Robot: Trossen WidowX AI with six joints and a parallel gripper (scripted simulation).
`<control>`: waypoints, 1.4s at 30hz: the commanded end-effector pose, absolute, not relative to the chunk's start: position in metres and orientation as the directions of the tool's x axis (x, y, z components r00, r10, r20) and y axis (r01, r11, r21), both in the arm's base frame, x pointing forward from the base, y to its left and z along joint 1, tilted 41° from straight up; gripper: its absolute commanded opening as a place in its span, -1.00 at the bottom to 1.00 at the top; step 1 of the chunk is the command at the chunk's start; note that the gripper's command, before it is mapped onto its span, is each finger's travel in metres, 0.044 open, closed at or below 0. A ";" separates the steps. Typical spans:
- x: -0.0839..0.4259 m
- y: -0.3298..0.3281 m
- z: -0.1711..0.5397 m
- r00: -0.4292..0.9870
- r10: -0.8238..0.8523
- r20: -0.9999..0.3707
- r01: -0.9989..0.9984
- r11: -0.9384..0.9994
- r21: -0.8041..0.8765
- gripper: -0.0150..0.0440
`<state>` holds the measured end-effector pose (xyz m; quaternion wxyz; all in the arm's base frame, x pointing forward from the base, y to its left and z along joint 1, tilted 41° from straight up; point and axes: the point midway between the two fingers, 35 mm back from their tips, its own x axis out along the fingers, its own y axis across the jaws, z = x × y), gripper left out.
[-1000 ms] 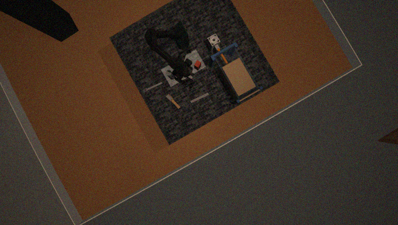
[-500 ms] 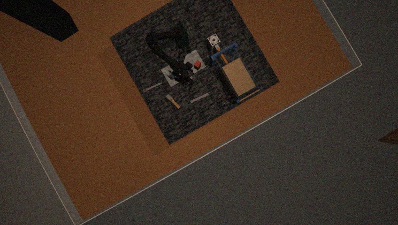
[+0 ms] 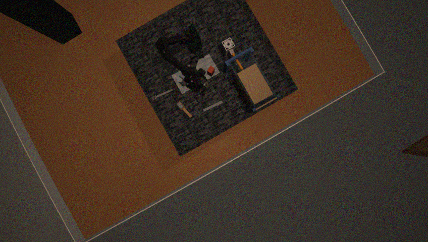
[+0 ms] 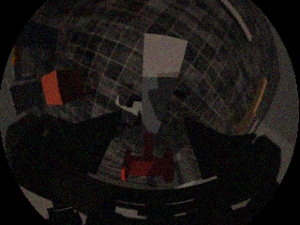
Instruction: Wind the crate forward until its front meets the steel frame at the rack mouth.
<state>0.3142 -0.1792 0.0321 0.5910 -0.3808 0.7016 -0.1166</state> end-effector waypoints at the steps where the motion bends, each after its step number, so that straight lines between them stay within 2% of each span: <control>1: 0.312 -0.183 0.024 -0.021 -0.666 -0.746 -0.405 0.688 -0.602 1.00; 4: 0.312 -0.183 0.024 -0.021 -0.666 -0.746 -0.405 0.688 -0.602 1.00; 13: 0.313 -0.182 0.029 -0.015 -0.672 -0.741 -0.397 0.684 -0.612 0.20; 31: 0.313 -0.182 0.029 -0.015 -0.672 -0.741 -0.397 0.684 -0.612 -0.21; 34: 0.313 -0.182 0.029 -0.015 -0.672 -0.741 -0.397 0.684 -0.612 -0.47; 38: 0.316 -0.175 0.036 -0.009 -0.669 -0.743 -0.397 0.684 -0.612 -0.49; 42: 0.321 -0.130 0.085 0.028 -0.654 -0.756 -0.397 0.687 -0.609 -0.49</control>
